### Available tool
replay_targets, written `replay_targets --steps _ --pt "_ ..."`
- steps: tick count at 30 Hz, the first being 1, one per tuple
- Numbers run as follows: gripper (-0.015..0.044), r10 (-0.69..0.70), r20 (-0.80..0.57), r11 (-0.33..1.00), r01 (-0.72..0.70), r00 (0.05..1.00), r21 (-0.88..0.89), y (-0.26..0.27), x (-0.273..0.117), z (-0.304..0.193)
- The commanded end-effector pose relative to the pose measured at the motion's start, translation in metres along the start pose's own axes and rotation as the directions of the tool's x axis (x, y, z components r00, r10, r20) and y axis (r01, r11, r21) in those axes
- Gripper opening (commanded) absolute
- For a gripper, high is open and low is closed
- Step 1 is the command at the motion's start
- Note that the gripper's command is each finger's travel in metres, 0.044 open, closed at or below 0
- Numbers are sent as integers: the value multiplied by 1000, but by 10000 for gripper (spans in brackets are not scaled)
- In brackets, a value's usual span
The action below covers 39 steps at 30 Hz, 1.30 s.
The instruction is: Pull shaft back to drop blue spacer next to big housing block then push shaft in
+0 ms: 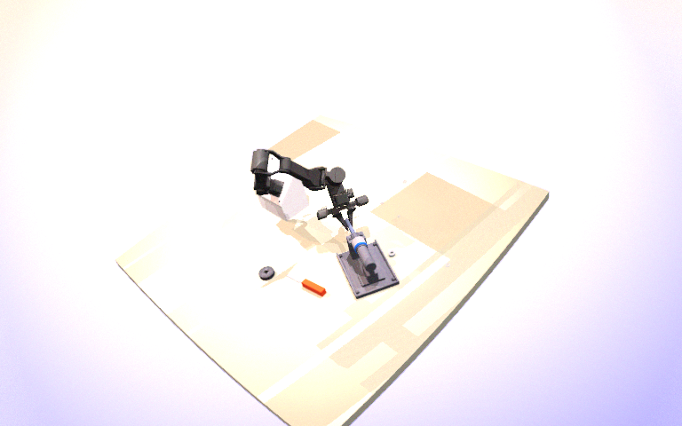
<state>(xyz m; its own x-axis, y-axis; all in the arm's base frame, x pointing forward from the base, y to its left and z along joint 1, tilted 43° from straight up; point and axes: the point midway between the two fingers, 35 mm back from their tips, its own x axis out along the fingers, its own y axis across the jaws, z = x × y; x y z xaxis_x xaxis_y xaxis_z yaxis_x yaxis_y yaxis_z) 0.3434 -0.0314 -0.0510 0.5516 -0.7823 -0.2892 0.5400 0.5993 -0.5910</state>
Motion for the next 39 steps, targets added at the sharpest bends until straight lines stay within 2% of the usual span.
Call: replay_targets --steps 1,39 --pt "0 -2 0 1000 2 1000 0 0 -1 -1" --pt "0 -2 0 1000 2 1000 0 0 -4 -4"
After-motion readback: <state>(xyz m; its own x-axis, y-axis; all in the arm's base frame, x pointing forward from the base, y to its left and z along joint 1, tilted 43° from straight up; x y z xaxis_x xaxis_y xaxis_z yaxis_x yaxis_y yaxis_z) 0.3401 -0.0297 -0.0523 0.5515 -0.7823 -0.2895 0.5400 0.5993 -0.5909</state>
